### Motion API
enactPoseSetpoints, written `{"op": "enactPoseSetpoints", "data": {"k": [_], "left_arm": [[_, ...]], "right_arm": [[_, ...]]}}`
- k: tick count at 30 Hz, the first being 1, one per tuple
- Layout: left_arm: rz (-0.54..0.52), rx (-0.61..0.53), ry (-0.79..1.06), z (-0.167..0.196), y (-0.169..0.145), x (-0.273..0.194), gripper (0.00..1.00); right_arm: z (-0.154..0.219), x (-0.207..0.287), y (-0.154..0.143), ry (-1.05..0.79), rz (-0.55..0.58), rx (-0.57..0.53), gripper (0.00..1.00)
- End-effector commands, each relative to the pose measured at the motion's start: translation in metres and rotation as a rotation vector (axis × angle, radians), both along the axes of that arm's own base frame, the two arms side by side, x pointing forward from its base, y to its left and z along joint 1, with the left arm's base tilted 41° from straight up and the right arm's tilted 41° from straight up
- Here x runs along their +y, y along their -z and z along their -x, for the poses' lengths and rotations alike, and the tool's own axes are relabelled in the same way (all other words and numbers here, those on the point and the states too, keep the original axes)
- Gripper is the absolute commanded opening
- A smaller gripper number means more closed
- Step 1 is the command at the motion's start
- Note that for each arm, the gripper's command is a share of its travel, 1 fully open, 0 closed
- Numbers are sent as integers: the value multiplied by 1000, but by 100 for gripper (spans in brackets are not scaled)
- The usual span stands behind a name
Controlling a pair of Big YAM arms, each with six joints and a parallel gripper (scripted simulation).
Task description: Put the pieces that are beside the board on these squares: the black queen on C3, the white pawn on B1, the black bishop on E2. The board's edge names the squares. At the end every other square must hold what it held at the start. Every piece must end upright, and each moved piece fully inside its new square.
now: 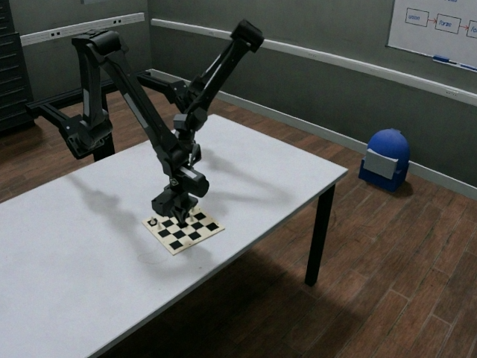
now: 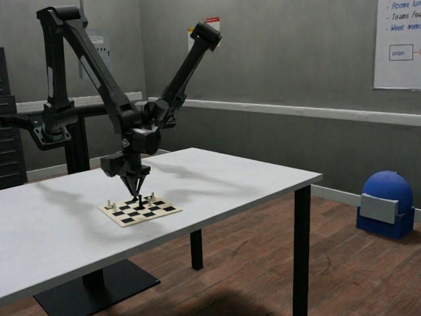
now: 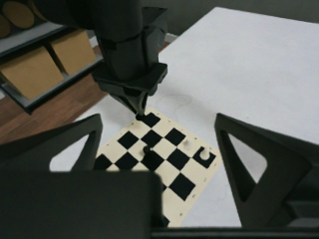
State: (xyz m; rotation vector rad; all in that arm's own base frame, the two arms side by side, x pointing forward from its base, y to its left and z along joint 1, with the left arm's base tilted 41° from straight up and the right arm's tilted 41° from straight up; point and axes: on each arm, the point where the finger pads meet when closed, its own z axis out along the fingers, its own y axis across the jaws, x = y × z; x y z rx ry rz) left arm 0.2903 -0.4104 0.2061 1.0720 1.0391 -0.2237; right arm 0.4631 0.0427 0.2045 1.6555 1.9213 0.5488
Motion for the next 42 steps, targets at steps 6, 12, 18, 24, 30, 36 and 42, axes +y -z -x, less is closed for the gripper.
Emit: {"op": "enactPoseSetpoints", "data": {"k": [6, 12, 18, 24, 30, 36, 42], "left_arm": [[-43, -39, 87, -32, -41, 25, 100], [-71, -40, 147, -42, -54, 48, 100], [-86, -41, 189, -46, -64, 64, 100], [-102, -38, 240, -47, -75, 86, 100], [-104, -39, 257, -47, -79, 92, 100], [-107, -37, 299, -43, -87, 104, 100], [-107, -38, 313, -39, -87, 100, 100]], "right_arm": [[-49, -7, 7, 27, -12, -43, 3], [-60, 9, 18, 13, -16, -43, 3], [-60, -9, 16, 18, -3, -32, 3], [-53, -4, 19, 17, -9, -39, 15], [-54, 4, 10, 10, -13, -41, 48], [-38, 7, -12, 14, -19, -37, 48], [-35, -5, -7, 32, -15, -39, 48]]}}
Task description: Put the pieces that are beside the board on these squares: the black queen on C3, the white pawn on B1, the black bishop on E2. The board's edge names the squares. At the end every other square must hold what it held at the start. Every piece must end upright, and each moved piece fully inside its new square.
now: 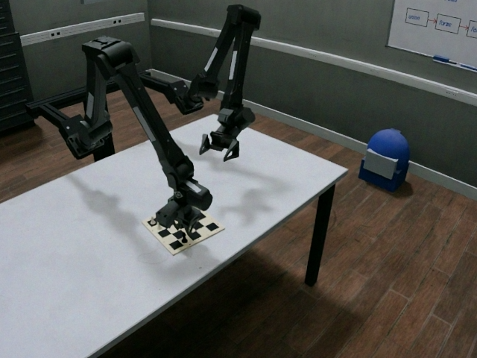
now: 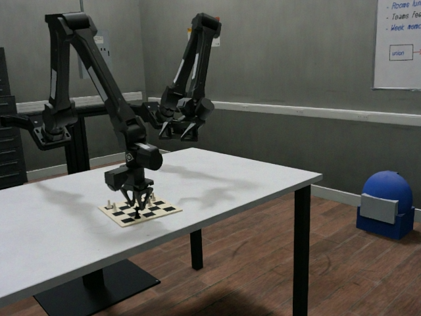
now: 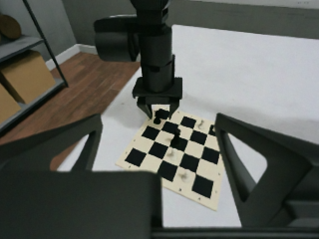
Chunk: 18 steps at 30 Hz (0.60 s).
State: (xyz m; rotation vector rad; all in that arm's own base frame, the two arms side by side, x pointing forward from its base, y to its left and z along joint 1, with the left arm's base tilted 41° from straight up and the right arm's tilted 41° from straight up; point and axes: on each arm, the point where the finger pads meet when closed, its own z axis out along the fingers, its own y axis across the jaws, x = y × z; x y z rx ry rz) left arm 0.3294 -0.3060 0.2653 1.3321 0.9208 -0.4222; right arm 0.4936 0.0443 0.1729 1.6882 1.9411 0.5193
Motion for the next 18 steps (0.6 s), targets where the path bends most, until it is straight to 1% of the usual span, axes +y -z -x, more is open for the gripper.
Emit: {"op": "enactPoseSetpoints", "data": {"k": [1, 4, 6, 10, 11, 12, 15, 16, 18], "left_arm": [[15, -53, 18, -1, -24, -5, 100], [14, -52, 18, -2, -23, -5, 100], [14, -52, 18, -2, -23, -5, 100], [17, -54, 16, -2, -24, -5, 100], [17, -54, 16, -2, -24, -5, 100], [17, -54, 16, -2, -24, -5, 100], [17, -54, 16, -2, -24, -5, 100], [17, -54, 16, -2, -24, -5, 100], [17, -54, 16, -2, -24, -5, 100]], "right_arm": [[-4, -7, -44, 19, -10, -90, 48], [1, -1, -77, 17, -22, -134, 48], [1, -1, -77, 17, -22, -134, 48], [25, 6, -113, 5, -28, -155, 48], [29, 2, -106, 7, -21, -138, 48], [30, -1, -102, -3, -6, -136, 60], [30, 5, -102, -93, 68, -154, 60], [29, 6, -102, -127, 108, -169, 60], [33, 5, -91, -198, 204, -183, 60]]}}
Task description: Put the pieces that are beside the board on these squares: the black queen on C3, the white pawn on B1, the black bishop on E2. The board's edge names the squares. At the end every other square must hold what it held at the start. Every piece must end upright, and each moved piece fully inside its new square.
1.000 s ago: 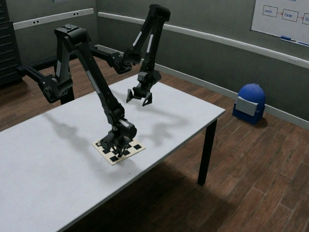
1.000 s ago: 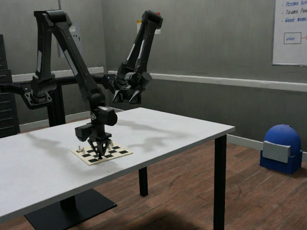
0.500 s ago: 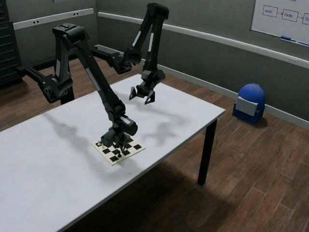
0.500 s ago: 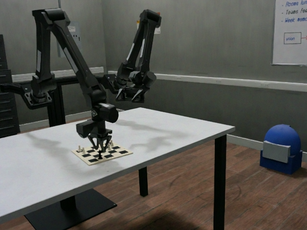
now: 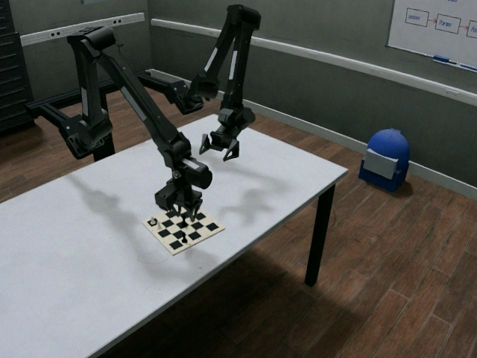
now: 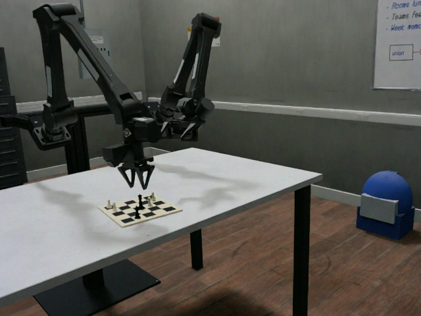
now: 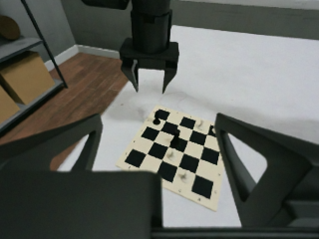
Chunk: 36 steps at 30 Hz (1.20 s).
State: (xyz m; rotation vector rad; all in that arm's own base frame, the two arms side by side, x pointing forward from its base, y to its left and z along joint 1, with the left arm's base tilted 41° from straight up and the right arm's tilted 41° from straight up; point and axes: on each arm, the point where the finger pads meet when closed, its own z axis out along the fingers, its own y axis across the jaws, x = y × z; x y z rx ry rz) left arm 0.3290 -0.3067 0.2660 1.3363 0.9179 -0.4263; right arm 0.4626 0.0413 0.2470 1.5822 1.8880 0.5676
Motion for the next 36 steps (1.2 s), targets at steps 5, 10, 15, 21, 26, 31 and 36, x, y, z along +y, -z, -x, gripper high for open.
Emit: {"op": "enactPoseSetpoints", "data": {"k": [5, 10, 15, 21, 26, 31, 36], "left_arm": [[19, -54, 11, -3, -23, -5, 100], [19, -54, 11, -3, -23, -5, 100], [19, -54, 11, -3, -23, -5, 100], [19, -54, 11, -3, -23, -5, 100], [19, -54, 11, -3, -23, -5, 100], [19, -54, 11, -3, -23, -5, 100], [19, -54, 11, -3, -23, -5, 100]], "right_arm": [[3, 7, -14, -229, 300, -120, 60], [4, 4, -9, -335, 494, -179, 60], [5, 0, -6, -409, 637, -225, 60], [6, -7, -3, -476, 783, -264, 60], [7, -8, 0, -562, 935, -305, 60], [7, -10, 13, -649, 1076, -331, 60], [8, -11, 17, -730, 1217, -374, 60]]}}
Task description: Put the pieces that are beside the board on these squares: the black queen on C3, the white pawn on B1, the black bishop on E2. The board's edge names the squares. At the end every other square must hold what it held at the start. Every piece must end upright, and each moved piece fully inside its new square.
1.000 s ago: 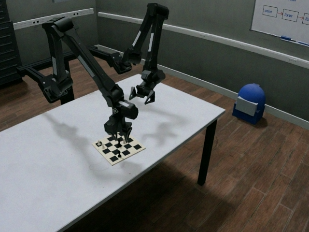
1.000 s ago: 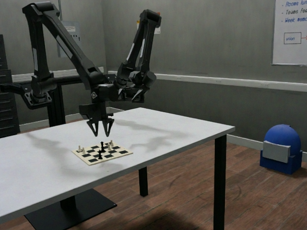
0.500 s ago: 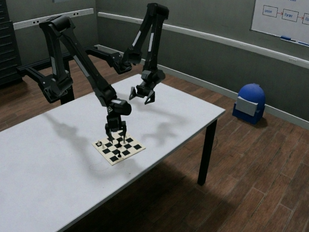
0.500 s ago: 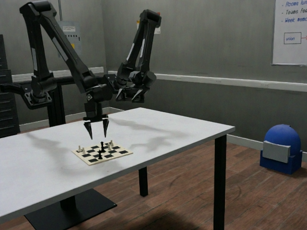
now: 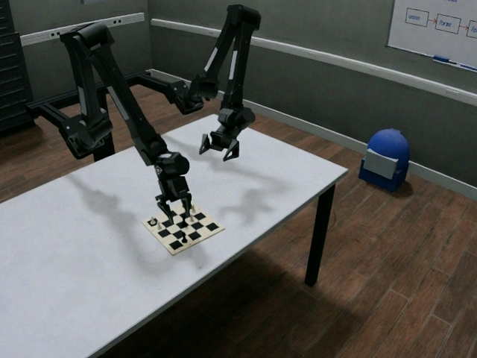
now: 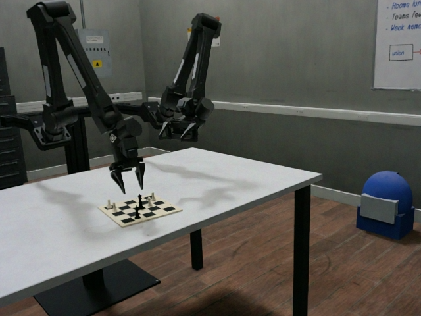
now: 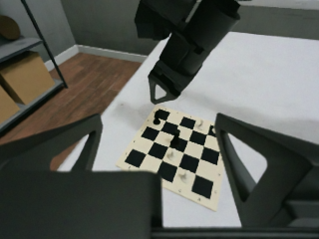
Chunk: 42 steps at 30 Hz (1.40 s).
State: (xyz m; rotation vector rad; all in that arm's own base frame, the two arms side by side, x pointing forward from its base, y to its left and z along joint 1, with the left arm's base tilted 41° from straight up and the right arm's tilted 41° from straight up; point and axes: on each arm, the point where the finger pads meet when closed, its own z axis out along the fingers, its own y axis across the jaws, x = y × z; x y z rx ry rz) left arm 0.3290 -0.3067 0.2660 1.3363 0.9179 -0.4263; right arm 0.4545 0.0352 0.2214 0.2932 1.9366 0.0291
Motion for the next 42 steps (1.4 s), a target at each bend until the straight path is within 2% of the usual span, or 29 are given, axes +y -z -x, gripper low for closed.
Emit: {"op": "enactPoseSetpoints", "data": {"k": [1, 8, 13, 16, 22, 27, 33, 35, 37, 42], "left_arm": [[19, -54, 11, -3, -23, -5, 100], [19, -54, 11, -3, -23, -5, 100], [13, -62, 5, -4, -24, -2, 100], [-25, -93, 1, -6, -24, 3, 100], [-109, -109, 30, -6, -21, 13, 100], [-184, -105, 76, -1, -23, 26, 100], [-223, -74, 123, 10, -27, 39, 100], [-232, -67, 136, 13, -30, 43, 100], [-232, -67, 136, 13, -30, 43, 100], [-234, -40, 149, 17, -35, 47, 100]], "right_arm": [[0, -5, -4, -158, 247, -99, 60], [0, -4, 4, -213, 300, -121, 60], [-1, 0, 0, -218, 263, -137, 60], [7, 16, -3, -231, 242, -162, 60], [23, 38, 17, -213, 210, -155, 60], [39, 56, 36, -195, 210, -143, 60], [47, 63, 43, -185, 227, -139, 60], [46, 64, 44, -171, 182, -131, 38], [46, 64, 44, -171, 182, -131, 38], [42, 66, 27, -55, -49, -121, 38]]}}
